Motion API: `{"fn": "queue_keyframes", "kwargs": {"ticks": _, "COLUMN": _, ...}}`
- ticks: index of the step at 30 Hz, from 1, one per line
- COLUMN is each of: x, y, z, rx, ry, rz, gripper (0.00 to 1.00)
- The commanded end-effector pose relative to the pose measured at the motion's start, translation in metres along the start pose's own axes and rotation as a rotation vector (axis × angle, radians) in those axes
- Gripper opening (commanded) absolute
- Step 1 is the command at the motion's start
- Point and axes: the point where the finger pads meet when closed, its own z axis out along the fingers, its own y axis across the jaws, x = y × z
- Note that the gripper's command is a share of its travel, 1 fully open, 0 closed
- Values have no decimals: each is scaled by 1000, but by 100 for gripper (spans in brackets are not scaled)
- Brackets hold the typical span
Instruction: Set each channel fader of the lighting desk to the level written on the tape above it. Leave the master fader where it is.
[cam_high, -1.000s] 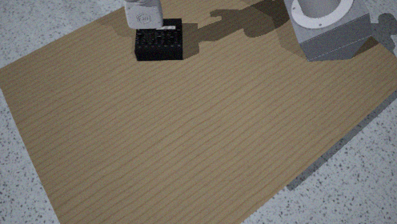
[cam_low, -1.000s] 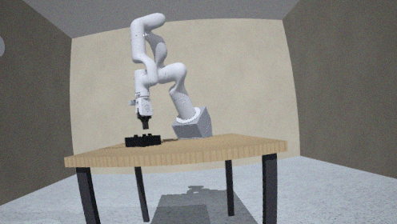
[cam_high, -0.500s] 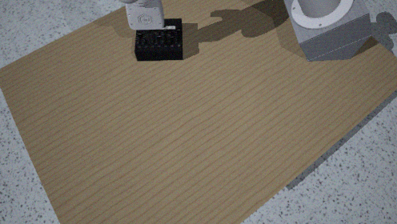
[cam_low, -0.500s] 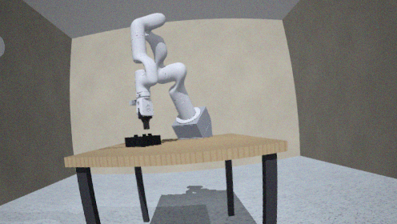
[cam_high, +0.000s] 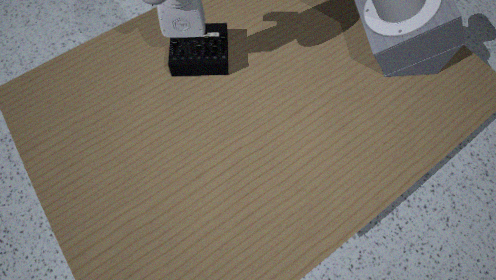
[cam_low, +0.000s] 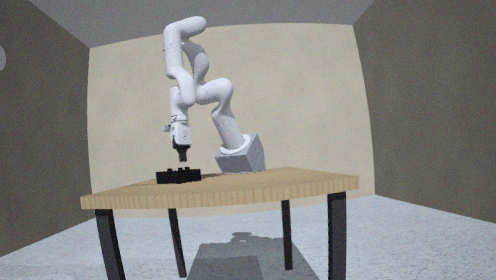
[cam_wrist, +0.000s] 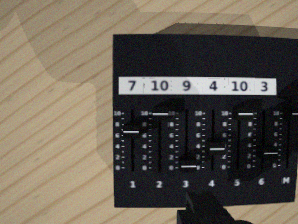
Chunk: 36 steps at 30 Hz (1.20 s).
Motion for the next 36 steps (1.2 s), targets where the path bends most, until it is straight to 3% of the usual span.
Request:
{"fn": "queue_keyframes", "kwargs": {"ticks": 1, "x": 0, "y": -1, "z": 0, "rx": -6, "ry": 34, "rz": -1, "gripper": 0}}
{"fn": "queue_keyframes", "kwargs": {"ticks": 36, "x": -1, "y": -1, "z": 7, "rx": -8, "ry": 35, "rz": -1, "gripper": 0}}
